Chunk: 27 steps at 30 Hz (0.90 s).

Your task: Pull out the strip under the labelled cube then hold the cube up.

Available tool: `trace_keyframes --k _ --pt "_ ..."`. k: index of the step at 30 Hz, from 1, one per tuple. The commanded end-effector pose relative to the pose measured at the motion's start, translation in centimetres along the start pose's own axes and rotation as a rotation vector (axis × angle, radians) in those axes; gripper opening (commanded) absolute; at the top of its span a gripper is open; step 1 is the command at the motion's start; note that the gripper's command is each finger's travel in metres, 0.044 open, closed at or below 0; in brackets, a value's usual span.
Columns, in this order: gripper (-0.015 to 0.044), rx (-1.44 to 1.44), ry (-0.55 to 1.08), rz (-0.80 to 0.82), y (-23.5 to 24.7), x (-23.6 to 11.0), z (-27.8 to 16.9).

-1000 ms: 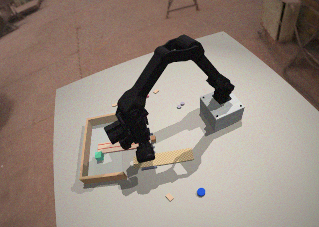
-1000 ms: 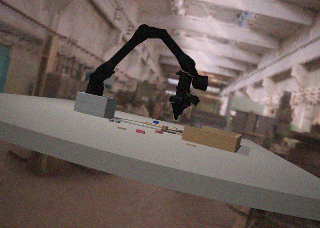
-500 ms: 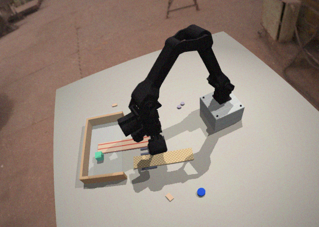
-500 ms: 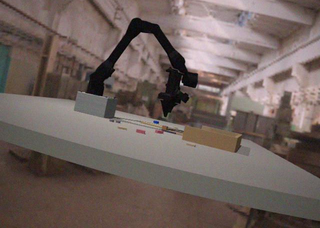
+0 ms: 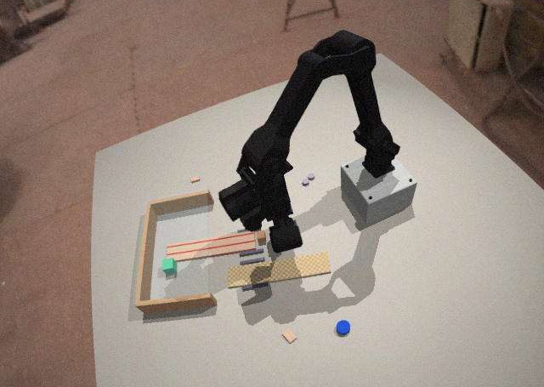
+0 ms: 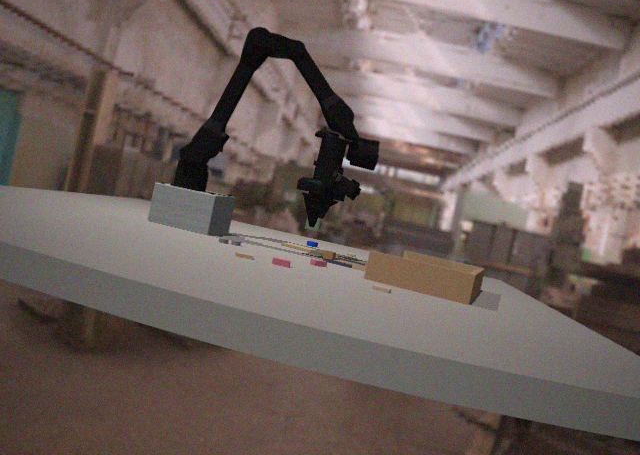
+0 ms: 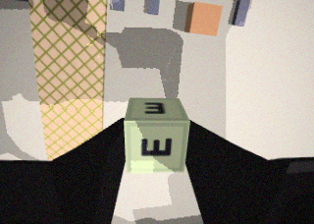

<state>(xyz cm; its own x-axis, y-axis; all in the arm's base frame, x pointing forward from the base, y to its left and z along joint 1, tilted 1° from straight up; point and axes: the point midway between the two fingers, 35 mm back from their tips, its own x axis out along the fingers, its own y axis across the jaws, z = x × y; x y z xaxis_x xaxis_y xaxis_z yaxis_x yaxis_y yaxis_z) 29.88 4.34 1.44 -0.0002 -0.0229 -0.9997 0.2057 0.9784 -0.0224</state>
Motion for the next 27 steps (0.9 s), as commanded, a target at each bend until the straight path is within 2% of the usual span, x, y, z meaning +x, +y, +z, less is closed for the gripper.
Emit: trace_keyframes --k 1,27 --pt "0.0 0.001 -0.02 0.008 0.07 -2.42 0.19" --pt "0.0 0.001 -0.02 0.008 0.06 -2.89 0.16"
